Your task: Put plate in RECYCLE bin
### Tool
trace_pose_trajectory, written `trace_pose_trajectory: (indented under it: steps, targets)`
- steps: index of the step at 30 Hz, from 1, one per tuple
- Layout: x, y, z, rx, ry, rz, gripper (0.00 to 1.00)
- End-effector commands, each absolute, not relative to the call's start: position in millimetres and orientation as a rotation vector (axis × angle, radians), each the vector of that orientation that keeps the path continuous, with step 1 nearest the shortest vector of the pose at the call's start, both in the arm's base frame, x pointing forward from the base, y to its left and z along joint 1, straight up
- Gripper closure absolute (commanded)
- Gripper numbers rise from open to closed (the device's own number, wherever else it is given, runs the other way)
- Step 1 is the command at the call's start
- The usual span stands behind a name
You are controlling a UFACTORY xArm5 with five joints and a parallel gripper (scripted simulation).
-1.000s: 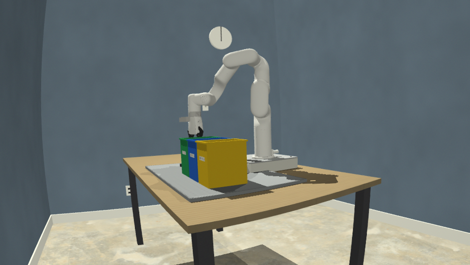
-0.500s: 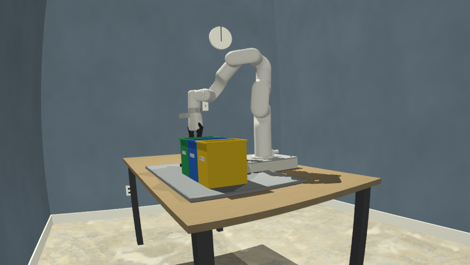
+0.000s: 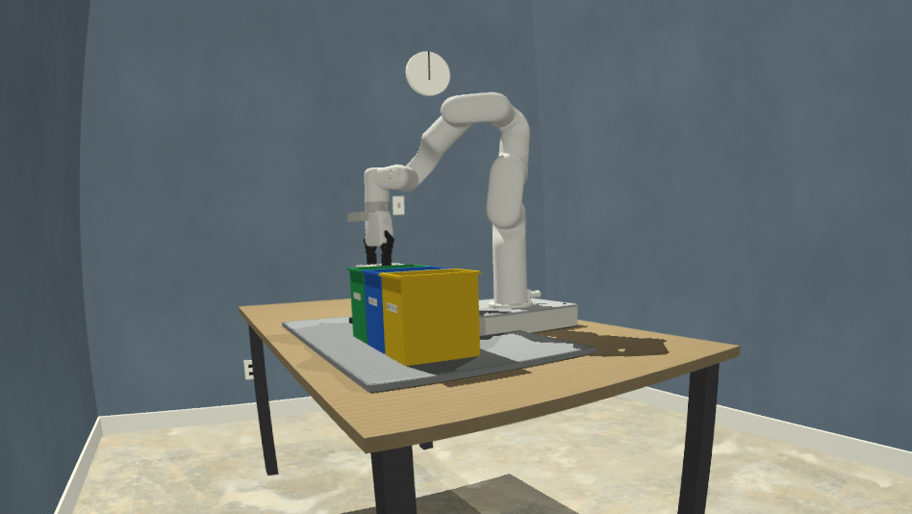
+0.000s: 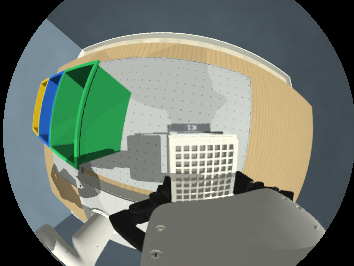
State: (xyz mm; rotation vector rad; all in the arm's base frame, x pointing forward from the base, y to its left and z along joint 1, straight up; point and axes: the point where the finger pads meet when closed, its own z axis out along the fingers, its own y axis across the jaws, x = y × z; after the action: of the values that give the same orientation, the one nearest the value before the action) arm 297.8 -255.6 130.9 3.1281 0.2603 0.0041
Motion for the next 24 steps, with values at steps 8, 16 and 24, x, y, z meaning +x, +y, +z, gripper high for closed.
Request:
trace_pose_trajectory:
  steps: [8,16,24]
  targets:
    - [299,-256,148,3.126,0.26,0.008,1.0]
    - [299,-256,161,3.126,0.26,0.008,1.0]
    - [299,-256,171,3.125,0.26,0.008,1.0]
